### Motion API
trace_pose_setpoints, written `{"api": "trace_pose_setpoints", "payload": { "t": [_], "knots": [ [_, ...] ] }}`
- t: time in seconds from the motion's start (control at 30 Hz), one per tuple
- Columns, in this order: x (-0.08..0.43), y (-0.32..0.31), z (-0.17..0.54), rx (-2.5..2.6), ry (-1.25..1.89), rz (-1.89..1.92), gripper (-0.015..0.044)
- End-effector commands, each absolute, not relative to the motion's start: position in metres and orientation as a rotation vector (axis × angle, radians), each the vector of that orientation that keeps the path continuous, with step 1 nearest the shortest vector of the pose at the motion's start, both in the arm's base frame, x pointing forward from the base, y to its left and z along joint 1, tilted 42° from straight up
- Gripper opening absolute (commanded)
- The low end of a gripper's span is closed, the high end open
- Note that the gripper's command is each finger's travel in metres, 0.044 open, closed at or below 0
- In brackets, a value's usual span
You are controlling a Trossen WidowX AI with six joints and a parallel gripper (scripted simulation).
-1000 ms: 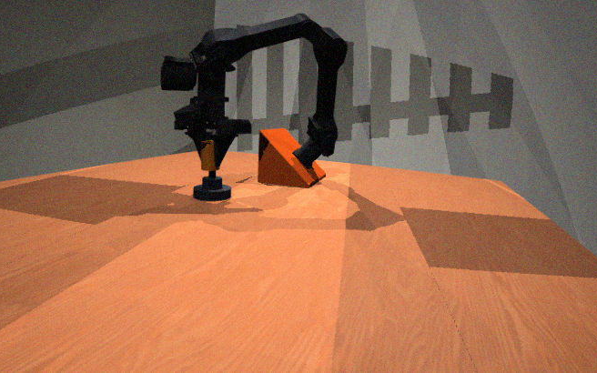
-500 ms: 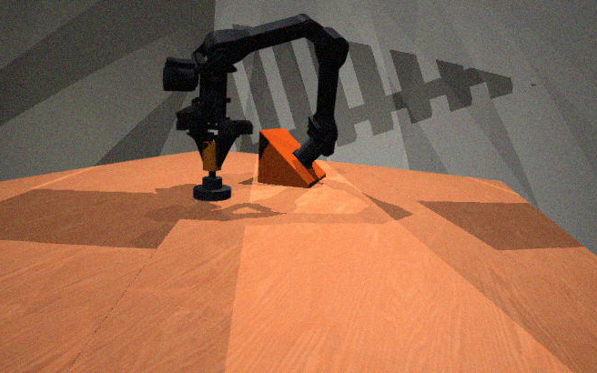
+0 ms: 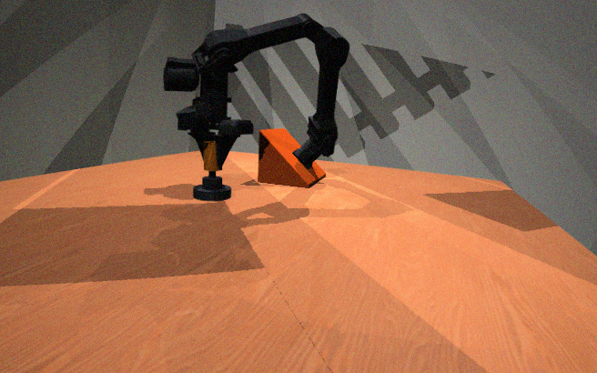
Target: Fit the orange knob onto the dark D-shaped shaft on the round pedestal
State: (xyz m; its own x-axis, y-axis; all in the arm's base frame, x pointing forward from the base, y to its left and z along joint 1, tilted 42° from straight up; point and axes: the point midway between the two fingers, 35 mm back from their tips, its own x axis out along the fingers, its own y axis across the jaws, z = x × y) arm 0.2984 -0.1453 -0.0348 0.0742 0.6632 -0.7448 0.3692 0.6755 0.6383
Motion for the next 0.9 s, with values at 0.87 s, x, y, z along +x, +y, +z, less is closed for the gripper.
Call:
{"api": "trace_pose_setpoints", "payload": {
  "t": [0.87],
  "knots": [
    [0.3040,-0.1497,-0.0378,1.023,1.570,0.128,0.0000]
  ]
}}
